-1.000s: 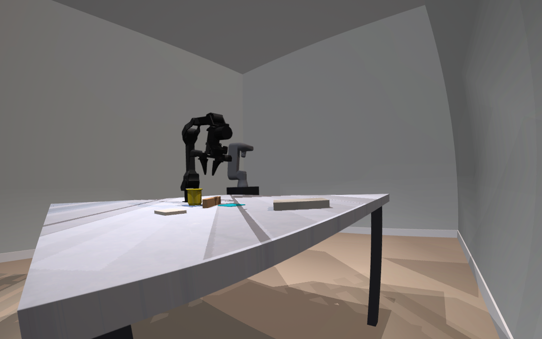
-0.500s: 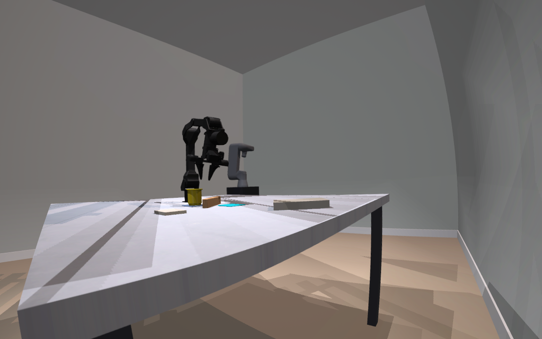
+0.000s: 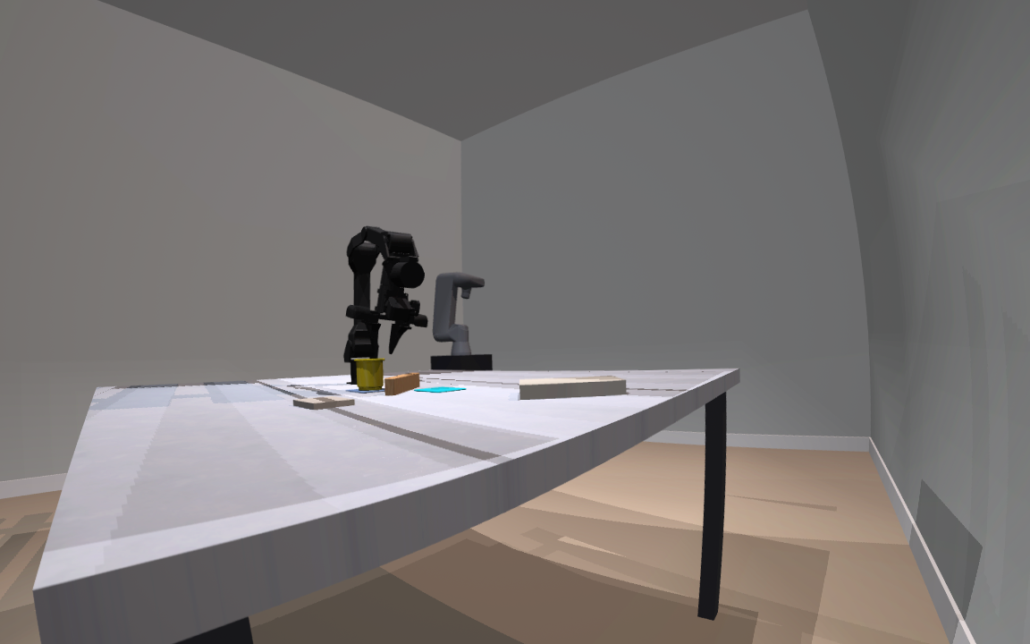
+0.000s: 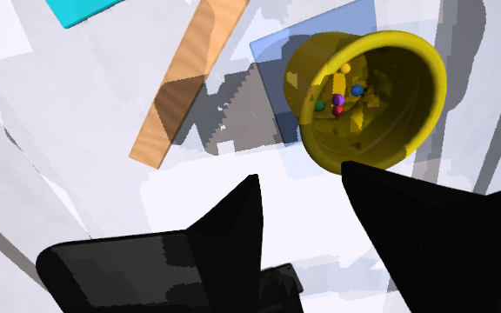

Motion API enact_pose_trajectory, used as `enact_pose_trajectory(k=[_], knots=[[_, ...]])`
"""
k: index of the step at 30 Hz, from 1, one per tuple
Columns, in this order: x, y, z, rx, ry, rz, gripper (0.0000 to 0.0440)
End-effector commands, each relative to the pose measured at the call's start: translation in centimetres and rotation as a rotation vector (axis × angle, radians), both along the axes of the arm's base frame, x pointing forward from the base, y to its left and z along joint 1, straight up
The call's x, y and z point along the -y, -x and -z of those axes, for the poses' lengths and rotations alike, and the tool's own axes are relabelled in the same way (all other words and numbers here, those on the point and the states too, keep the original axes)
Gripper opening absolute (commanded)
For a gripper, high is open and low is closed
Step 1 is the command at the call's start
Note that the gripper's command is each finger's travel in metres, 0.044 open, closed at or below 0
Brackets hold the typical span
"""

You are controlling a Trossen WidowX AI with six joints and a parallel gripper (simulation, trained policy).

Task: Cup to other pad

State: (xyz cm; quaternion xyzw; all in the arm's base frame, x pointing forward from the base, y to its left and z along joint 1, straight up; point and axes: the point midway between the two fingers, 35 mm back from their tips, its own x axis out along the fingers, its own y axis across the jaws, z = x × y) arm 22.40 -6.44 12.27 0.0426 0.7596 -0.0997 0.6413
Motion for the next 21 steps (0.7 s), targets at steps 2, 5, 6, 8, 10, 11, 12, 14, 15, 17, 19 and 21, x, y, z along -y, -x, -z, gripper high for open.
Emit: enact_pose_trajectory(k=[2,5,6,8,10,11,12,14,15,17,19,21], knots=[[0.5,0.2,1.1,-0.02,-0.004,-0.022,0.0181],[0.8,0.3,1.7,-0.024,-0.01,-0.041,0.0182],[0.9,0.3,1.9,-0.025,-0.013,-0.048,0.0183],[1.0,0.3,2.4,-0.028,-0.017,-0.064,0.0183],[1.1,0.4,2.9,-0.031,-0.022,-0.081,0.0184],[1.2,0.4,3.1,-0.033,-0.025,-0.09,0.0184],[1.3,0.4,3.4,-0.034,-0.028,-0.099,0.0184],[1.3,0.4,3.9,-0.037,-0.034,-0.12,0.0185],[1.4,0.4,4.2,-0.039,-0.037,-0.131,0.0185],[1.4,0.5,4.8,-0.042,-0.044,-0.153,0.0185],[1.4,0.5,5.4,-0.045,-0.052,-0.178,0.0183],[1.4,0.5,5.9,-0.044,-0.06,-0.205,0.0179]])
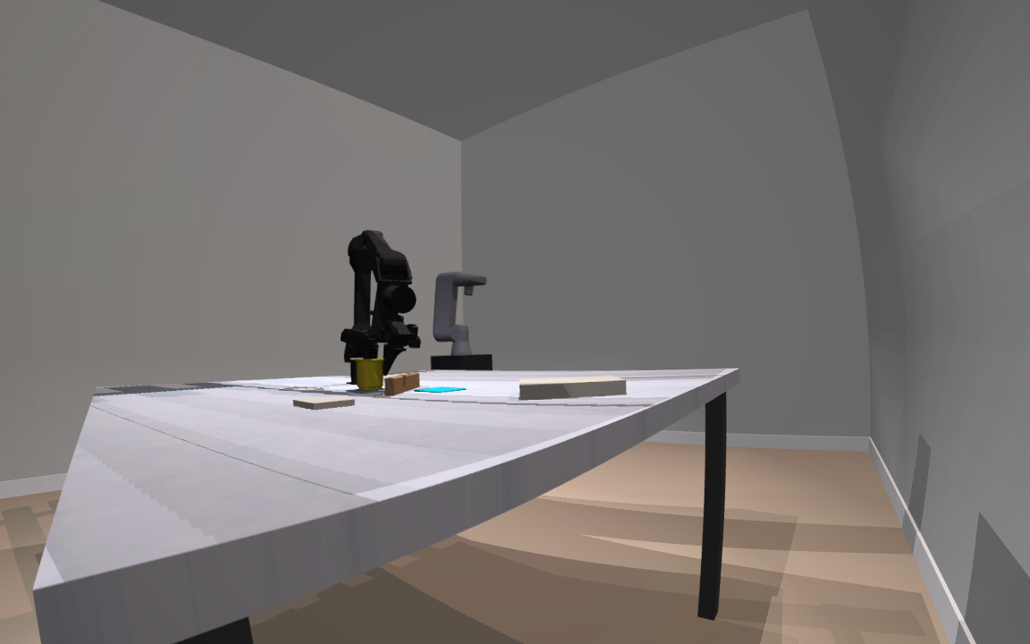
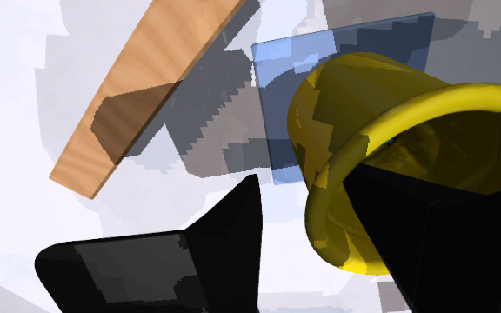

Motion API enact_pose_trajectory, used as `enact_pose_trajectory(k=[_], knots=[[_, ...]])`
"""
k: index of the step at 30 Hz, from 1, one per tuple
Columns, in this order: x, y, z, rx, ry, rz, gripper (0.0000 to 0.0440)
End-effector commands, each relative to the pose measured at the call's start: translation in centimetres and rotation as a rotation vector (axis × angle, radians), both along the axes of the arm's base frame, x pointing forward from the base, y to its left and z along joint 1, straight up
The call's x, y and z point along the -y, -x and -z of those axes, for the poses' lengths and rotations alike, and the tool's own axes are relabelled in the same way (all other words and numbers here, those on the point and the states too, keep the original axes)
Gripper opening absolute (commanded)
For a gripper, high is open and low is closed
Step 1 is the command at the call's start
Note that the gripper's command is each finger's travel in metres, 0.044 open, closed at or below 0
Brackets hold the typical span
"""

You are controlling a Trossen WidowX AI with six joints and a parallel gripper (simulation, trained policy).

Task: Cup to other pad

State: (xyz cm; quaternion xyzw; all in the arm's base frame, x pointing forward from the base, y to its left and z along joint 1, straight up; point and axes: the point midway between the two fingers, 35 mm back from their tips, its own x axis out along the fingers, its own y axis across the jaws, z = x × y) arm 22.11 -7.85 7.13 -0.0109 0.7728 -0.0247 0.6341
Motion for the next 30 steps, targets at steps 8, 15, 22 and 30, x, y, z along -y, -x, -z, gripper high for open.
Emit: enact_pose_trajectory(k=[8,15,22,30], knots=[[0.3,-0.1,1.5,-0.001,-0.024,-0.143,0.0019],[0.5,-1.6,0.4,0.055,-0.028,-0.207,0.0041],[0.3,-3.0,-1.2,0.105,-0.023,-0.248,0.0053],[-0.5,-5.2,-3.0,0.167,-0.01,-0.286,0.0054]])
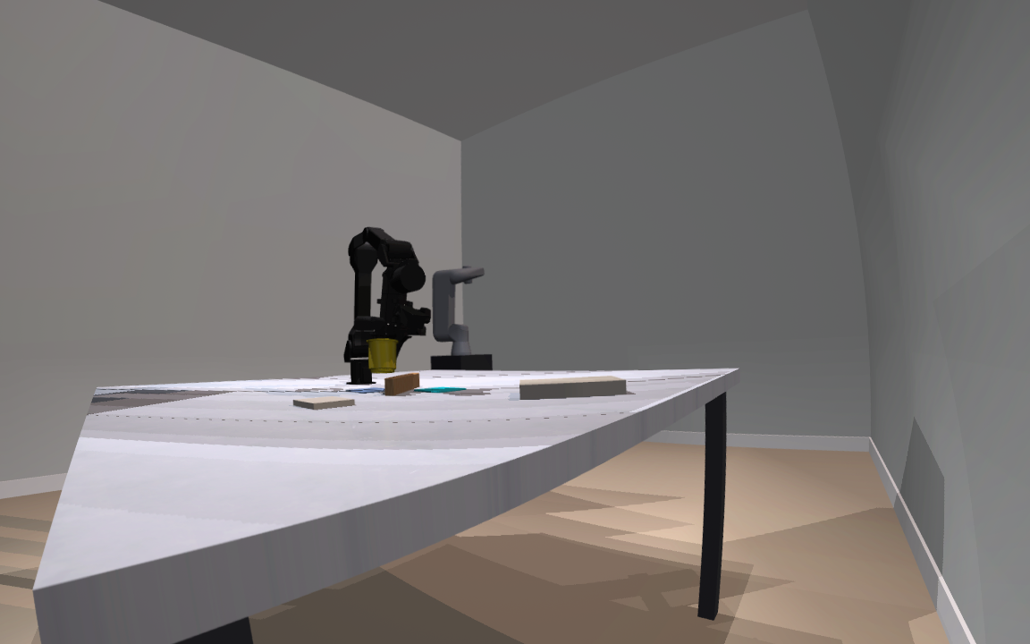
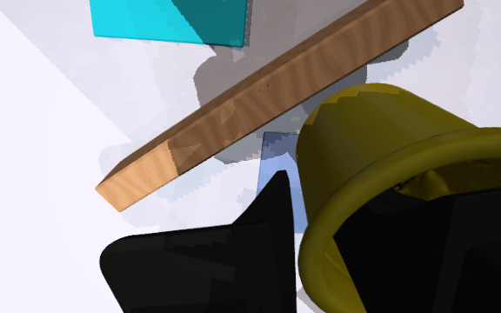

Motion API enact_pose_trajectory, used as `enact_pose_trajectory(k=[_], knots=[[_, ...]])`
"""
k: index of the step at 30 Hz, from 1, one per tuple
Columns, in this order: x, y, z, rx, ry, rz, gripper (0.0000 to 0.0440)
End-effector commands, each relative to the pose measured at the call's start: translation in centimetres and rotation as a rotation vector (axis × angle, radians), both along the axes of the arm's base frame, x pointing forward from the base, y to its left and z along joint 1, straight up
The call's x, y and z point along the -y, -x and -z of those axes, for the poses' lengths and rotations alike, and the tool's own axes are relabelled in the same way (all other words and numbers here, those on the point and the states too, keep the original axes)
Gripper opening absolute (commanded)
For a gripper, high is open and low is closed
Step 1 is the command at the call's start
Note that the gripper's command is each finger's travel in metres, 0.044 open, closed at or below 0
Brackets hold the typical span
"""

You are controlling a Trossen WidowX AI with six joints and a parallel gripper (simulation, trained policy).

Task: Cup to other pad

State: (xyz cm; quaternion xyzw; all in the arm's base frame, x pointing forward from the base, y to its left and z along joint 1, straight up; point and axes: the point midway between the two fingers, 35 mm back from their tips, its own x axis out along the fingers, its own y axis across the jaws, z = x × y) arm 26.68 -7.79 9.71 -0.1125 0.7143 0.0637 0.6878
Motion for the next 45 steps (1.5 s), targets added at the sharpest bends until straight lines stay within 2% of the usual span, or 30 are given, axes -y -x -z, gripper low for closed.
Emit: enact_pose_trajectory(k=[1,16,26,34,42,45], knots=[[-0.6,-0.9,-0.6,0.023,-0.004,-0.017,0.0054],[-4.2,-5.3,-1.7,0.135,0.0,-0.088,0.0043],[-7.3,-7.2,-0.8,0.177,-0.006,-0.128,0.0036],[-9.0,-7.4,0.7,0.178,-0.004,-0.139,0.0033],[-9.0,-7.0,2.6,0.173,0.011,-0.13,0.0082],[-9.0,-7.3,2.3,0.198,0.005,-0.126,0.0133]])
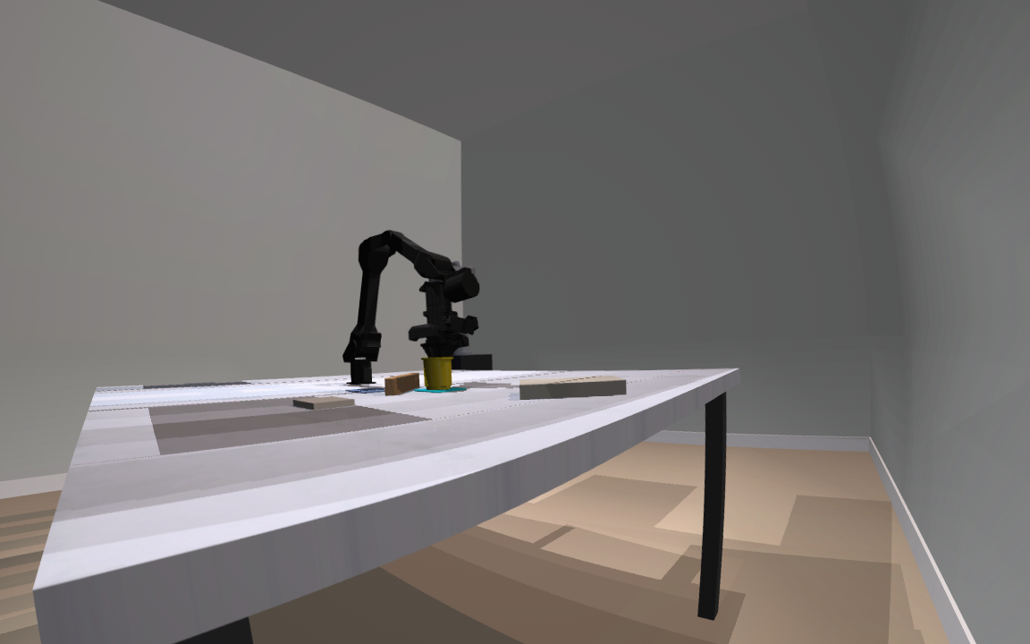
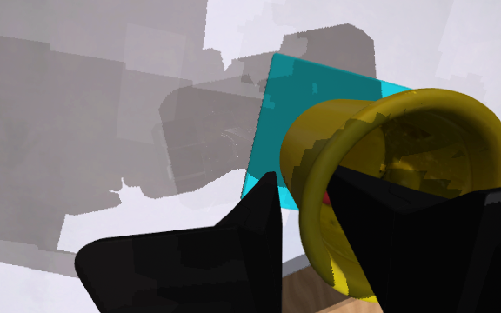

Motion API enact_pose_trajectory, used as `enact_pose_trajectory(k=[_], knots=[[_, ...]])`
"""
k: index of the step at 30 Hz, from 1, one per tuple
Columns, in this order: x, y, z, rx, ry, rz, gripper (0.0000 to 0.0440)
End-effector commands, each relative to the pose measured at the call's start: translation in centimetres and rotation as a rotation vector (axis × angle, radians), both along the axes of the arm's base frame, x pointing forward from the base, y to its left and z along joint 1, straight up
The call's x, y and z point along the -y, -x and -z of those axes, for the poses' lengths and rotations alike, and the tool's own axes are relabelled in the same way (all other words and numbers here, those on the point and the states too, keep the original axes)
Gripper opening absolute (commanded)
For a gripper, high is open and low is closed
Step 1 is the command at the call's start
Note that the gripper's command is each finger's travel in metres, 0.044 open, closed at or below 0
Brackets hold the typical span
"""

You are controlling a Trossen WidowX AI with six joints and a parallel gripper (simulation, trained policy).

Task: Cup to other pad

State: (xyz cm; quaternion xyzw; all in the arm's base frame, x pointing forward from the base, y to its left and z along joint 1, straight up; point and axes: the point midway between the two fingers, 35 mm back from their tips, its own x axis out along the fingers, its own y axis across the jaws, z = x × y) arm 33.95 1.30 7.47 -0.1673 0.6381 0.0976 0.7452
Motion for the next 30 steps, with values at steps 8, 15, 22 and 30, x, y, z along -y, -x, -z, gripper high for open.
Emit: enact_pose_trajectory(k=[8,15,22,30], knots=[[-0.1,0.6,-1.3,0.042,-0.04,0.012,0.0155],[-0.1,1.3,-2.9,0.068,-0.068,0.021,0.0175],[-0.1,1.7,-4.9,0.114,-0.093,0.037,0.0204],[0.4,1.7,-7.4,0.169,-0.103,0.06,0.0328]])
